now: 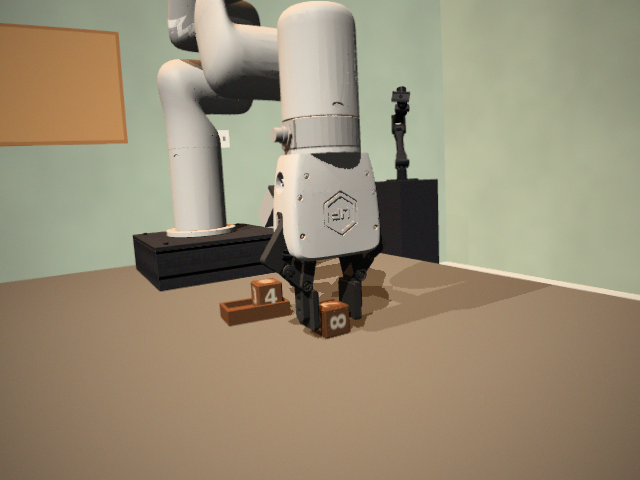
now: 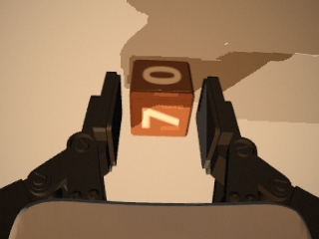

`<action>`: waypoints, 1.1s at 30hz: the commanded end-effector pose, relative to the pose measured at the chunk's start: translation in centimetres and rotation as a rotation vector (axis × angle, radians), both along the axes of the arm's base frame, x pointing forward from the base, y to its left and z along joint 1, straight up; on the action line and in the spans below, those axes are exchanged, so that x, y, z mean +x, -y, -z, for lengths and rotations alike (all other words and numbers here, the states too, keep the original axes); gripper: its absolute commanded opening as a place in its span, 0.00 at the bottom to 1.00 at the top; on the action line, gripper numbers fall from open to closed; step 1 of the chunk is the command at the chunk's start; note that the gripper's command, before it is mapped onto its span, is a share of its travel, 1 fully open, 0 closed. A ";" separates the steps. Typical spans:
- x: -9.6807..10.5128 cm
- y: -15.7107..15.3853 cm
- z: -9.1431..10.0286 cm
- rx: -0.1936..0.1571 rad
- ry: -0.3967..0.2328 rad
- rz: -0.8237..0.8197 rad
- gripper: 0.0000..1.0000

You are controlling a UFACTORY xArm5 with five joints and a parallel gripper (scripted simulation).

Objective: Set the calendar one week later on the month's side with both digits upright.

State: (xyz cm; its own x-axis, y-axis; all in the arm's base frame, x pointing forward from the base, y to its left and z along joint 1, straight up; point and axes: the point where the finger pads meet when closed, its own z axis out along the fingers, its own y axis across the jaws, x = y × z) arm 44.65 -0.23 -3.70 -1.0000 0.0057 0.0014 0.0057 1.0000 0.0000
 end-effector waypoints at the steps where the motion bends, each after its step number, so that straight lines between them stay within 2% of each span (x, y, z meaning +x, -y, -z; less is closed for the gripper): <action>1: 0.1 0.0 -0.1 0.000 0.003 0.000 0.47; 11: 0.1 0.0 -1.9 0.000 0.004 0.000 0.47; 24: 0.1 0.0 -8.3 0.000 0.004 0.000 0.47; 33: 0.1 0.0 -9.1 0.000 0.004 0.000 0.47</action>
State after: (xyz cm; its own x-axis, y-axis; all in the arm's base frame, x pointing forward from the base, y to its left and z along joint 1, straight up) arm 44.60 -0.24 5.11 -1.0000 0.0057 0.0026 0.0057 1.0000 0.0000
